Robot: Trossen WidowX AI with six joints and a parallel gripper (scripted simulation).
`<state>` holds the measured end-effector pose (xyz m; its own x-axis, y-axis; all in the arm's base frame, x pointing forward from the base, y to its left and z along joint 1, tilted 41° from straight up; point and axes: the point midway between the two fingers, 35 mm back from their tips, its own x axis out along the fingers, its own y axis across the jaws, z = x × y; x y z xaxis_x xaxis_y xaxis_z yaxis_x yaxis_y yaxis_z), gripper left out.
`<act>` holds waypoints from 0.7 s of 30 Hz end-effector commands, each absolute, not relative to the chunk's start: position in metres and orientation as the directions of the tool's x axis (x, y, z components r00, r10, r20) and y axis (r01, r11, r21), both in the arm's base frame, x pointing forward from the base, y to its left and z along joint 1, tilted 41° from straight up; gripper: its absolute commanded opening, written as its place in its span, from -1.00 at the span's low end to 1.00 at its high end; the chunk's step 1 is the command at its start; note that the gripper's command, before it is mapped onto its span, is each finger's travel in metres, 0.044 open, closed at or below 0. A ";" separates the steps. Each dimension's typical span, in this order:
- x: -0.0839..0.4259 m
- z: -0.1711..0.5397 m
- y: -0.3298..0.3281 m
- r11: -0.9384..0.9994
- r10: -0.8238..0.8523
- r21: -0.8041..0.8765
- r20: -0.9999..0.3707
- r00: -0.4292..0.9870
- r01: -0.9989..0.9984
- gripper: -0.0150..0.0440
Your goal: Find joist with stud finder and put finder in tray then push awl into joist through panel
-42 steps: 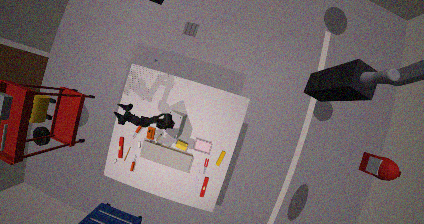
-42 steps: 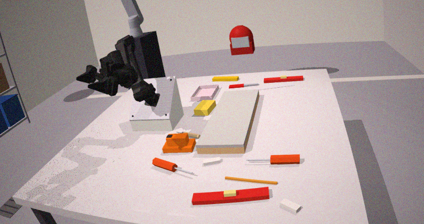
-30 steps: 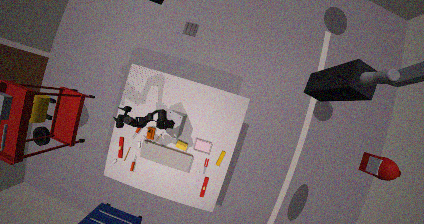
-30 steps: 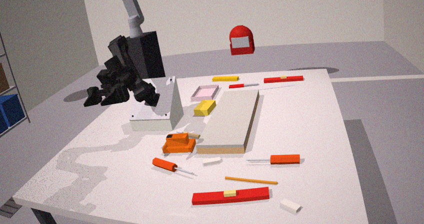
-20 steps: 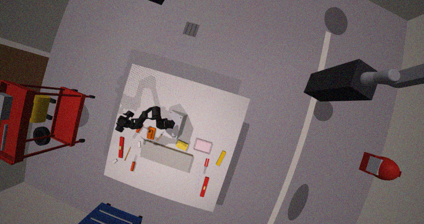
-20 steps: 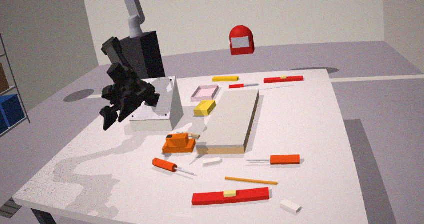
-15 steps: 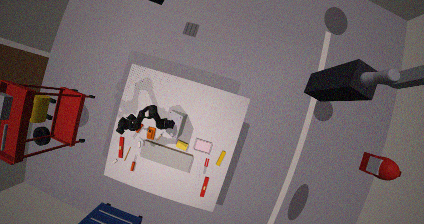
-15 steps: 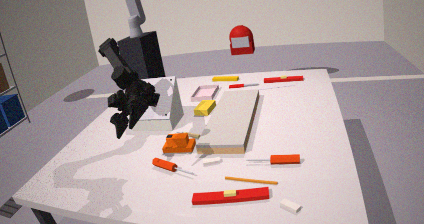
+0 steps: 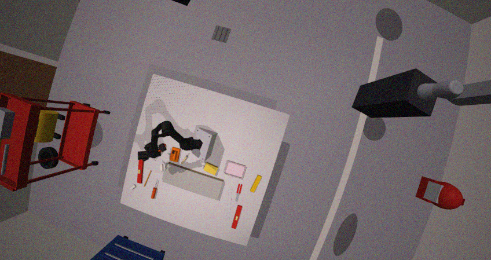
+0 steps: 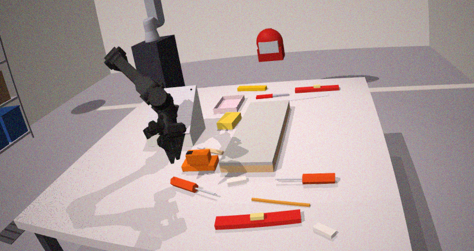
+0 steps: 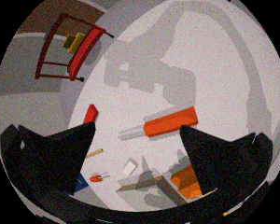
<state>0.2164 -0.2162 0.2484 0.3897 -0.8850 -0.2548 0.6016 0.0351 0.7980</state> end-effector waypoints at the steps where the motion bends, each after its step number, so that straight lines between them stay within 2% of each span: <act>1: 0.239 0.179 -0.186 -0.399 -0.775 0.767 -0.575 0.262 0.503 1.00; 8: 0.235 0.146 -0.158 -0.625 -0.712 0.683 -0.698 0.083 0.378 1.00; 15: 0.225 0.133 -0.140 -0.702 -0.692 0.647 -0.718 -0.073 0.298 1.00; 21: 0.221 0.131 -0.133 -0.719 -0.693 0.664 -0.710 -0.128 0.207 1.00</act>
<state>0.2333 -0.1651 0.1545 0.1521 -0.7206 -0.6765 0.4207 -0.5722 0.7040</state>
